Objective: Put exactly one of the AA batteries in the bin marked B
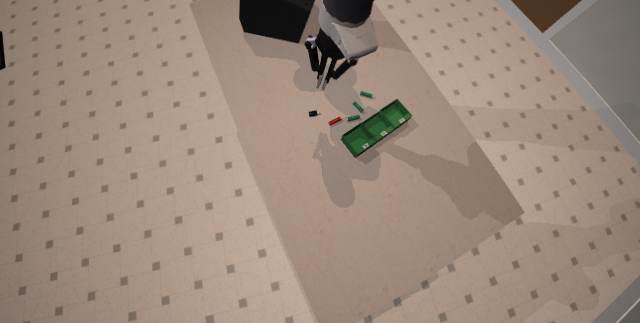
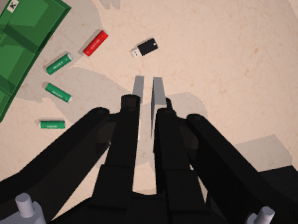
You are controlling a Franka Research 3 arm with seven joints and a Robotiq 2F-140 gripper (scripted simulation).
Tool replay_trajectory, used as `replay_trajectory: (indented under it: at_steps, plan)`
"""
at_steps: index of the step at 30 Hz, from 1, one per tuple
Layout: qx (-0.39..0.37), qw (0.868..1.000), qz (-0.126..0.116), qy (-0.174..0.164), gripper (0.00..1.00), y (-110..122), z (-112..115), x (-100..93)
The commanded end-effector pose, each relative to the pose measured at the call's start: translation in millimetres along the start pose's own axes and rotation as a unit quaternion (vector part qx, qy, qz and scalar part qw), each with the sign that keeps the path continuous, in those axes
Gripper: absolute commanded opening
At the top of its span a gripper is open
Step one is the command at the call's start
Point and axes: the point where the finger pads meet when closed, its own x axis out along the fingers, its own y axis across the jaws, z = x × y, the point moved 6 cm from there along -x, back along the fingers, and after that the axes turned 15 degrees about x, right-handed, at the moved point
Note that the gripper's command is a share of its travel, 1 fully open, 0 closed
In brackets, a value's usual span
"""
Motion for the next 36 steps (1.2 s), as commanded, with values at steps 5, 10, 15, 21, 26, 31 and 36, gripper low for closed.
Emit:
replay_trajectory:
  at_steps: [5, 10, 15, 21, 26, 31, 36]
  plan:
    - [-0.113, 0.993, -0.019, 0.002, 0.05, -11, 9, -1.8]
    - [-0.153, 0.988, -0.023, 0.005, 0.05, -23, 19, -3.5]
    - [-0.178, 0.984, -0.027, 0.006, 0.05, -28, 25, -4.4]
    - [-0.240, 0.970, -0.035, 0.010, 0.05, -45, 42, -6.9]
    - [-0.283, 0.958, -0.041, 0.012, 0.05, -50, 48, -7.6]
    - [-0.316, 0.947, -0.046, 0.014, 0.05, -55, 54, -8.4]
    - [-0.360, 0.931, -0.053, 0.017, 0.05, -66, 67, -9.9]
